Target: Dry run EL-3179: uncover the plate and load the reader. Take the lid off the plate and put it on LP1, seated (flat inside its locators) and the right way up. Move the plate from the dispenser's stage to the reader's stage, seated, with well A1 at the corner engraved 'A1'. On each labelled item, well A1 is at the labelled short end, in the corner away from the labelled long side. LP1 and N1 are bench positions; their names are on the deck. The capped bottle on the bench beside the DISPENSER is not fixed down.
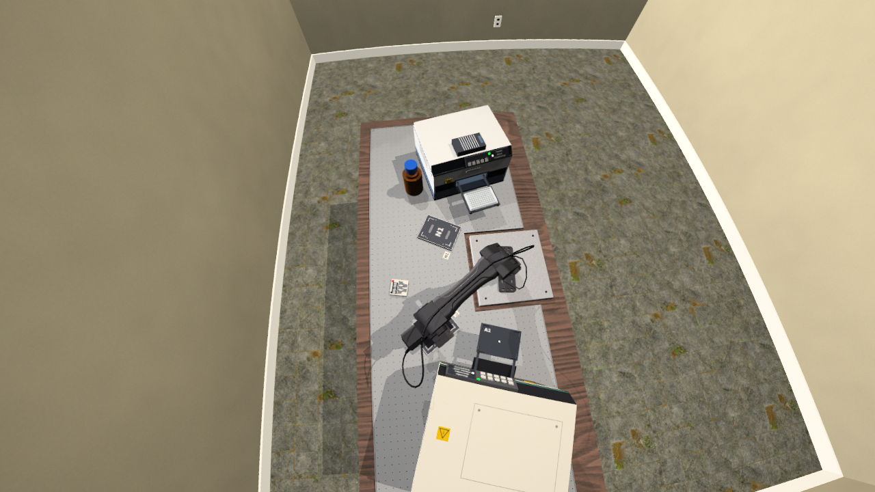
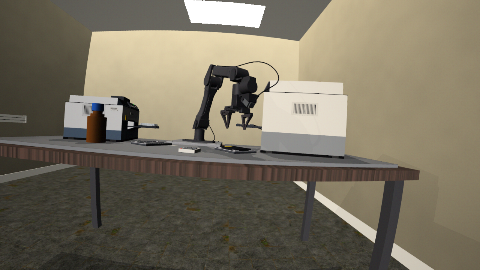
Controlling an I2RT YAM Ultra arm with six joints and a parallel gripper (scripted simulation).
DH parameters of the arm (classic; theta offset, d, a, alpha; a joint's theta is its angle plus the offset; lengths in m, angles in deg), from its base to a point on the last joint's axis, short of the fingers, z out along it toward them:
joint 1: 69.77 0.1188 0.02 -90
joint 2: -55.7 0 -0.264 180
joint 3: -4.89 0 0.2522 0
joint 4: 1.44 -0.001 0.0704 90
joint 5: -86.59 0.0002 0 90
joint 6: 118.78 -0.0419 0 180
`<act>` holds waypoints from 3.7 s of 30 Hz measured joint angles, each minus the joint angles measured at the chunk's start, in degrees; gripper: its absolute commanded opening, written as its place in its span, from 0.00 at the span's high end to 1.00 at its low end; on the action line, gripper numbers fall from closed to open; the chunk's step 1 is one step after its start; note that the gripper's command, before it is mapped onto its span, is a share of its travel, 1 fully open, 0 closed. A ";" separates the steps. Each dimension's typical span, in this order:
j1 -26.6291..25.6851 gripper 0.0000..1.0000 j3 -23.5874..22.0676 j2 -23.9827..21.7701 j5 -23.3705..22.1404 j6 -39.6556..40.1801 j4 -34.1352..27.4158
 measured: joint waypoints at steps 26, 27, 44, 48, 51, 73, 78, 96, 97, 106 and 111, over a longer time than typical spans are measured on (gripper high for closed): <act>-6.38 0.00 0.24 -1.73 0.00 3.48 -1.64; -7.02 0.00 0.24 -1.86 0.00 3.96 -1.70; -15.96 0.00 0.24 -3.02 0.02 11.08 -2.71; -18.51 0.00 0.20 -3.37 0.02 12.96 -2.93; -20.11 0.00 -0.26 -3.65 0.02 14.10 -3.17; -31.12 0.00 -0.85 -5.20 0.00 23.74 -4.13; -34.36 0.00 -0.85 -5.75 0.02 26.01 -4.35; -44.50 0.00 -1.60 -7.26 0.02 34.14 -5.20; -45.16 0.00 -1.75 -7.41 0.02 34.69 -5.25; -49.53 0.00 -2.10 -8.13 0.02 38.53 -5.70; -52.72 0.00 -2.19 -8.48 0.02 40.92 -5.97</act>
